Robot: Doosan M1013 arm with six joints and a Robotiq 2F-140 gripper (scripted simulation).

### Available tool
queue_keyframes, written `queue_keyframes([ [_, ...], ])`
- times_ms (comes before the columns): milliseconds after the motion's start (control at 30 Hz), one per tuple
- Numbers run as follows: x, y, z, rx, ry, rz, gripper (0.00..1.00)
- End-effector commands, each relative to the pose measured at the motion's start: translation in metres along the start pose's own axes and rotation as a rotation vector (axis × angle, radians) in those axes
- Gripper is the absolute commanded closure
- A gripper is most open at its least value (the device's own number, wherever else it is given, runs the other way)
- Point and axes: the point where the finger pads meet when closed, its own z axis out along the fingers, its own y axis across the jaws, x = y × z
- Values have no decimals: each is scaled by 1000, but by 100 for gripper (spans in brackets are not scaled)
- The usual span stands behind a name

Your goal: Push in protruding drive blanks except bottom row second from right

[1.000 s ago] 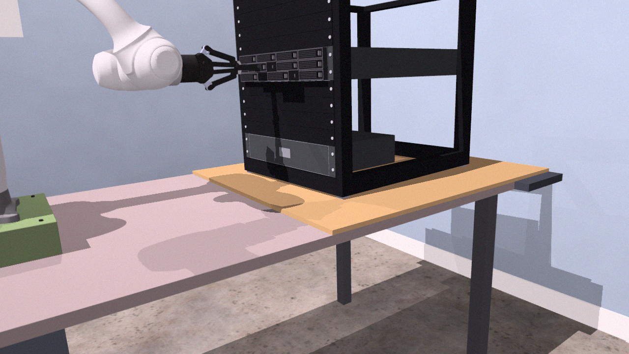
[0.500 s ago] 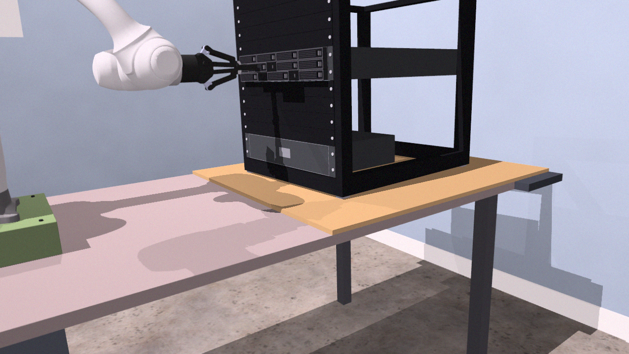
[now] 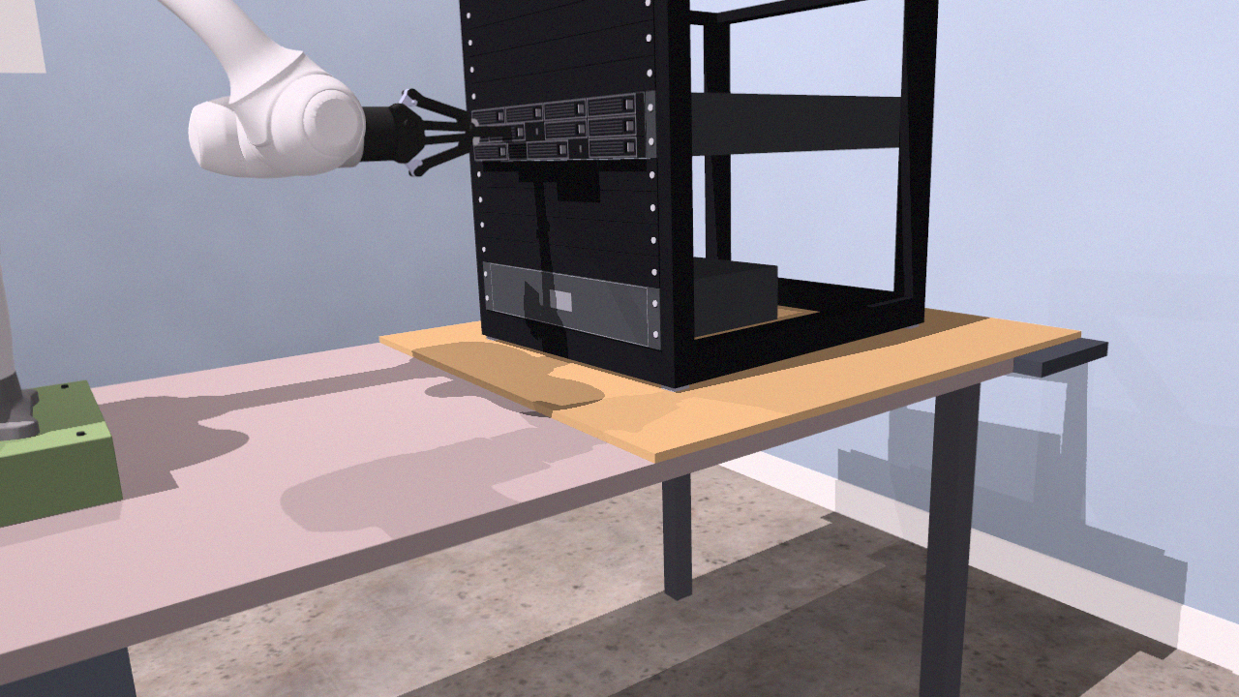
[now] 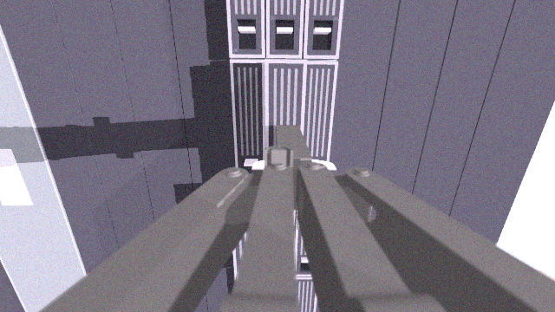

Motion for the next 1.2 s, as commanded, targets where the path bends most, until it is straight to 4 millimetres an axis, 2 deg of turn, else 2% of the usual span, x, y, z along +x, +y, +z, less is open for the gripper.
queue_keyframes([
  [0,1,0,4,2,2,2,90],
  [333,2,0,4,2,2,2,90],
  [567,3,-2,13,2,2,2,90],
  [967,3,-3,14,2,2,2,90],
  [1167,2,-2,21,2,2,2,90],
])
